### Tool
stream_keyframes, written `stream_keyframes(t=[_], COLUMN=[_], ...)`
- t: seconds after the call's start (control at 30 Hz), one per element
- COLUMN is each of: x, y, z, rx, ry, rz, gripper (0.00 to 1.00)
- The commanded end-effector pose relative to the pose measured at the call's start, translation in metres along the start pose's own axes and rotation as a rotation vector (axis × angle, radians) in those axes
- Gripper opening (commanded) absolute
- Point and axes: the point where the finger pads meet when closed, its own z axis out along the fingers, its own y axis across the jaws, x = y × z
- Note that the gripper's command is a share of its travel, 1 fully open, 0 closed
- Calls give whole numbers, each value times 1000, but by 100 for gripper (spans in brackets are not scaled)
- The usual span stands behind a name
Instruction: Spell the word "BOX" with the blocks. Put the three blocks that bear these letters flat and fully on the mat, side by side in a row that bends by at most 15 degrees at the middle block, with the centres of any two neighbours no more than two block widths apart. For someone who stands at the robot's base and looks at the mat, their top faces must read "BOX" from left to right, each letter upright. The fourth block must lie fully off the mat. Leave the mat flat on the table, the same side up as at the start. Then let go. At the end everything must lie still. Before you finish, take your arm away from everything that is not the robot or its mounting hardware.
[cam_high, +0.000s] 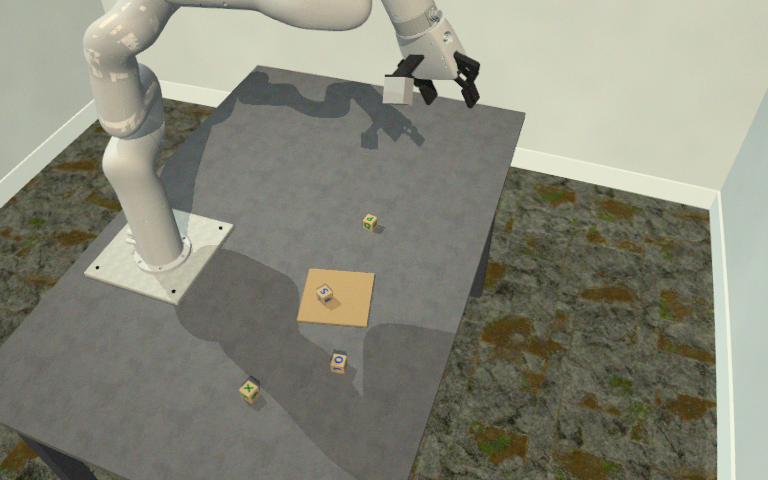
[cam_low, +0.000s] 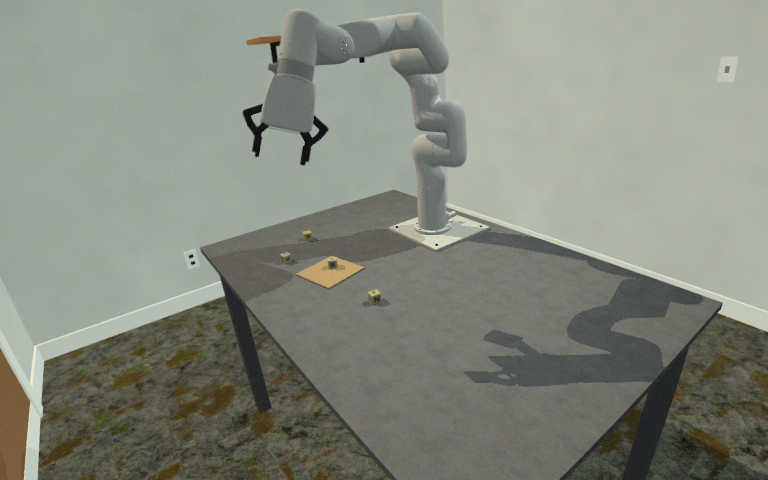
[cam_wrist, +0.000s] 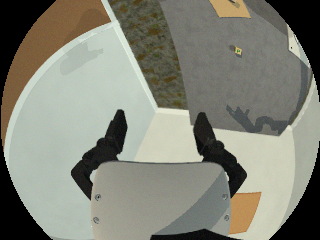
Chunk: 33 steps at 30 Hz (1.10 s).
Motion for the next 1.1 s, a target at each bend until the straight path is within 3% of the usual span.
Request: stream_keyframes(t=[0.0,0.43,0.5,0.53,1.0,1.07], x=[9,35,35,42,76,76], y=[25,85,85,99,165,165], z=[35,96,96,108,149,149], rx=[-100,-289,-289,-329,-495,-495], ry=[75,253,253,299,525,525], rz=[47,135,135,155,238,238], gripper=[100,100,100,100,100,100])
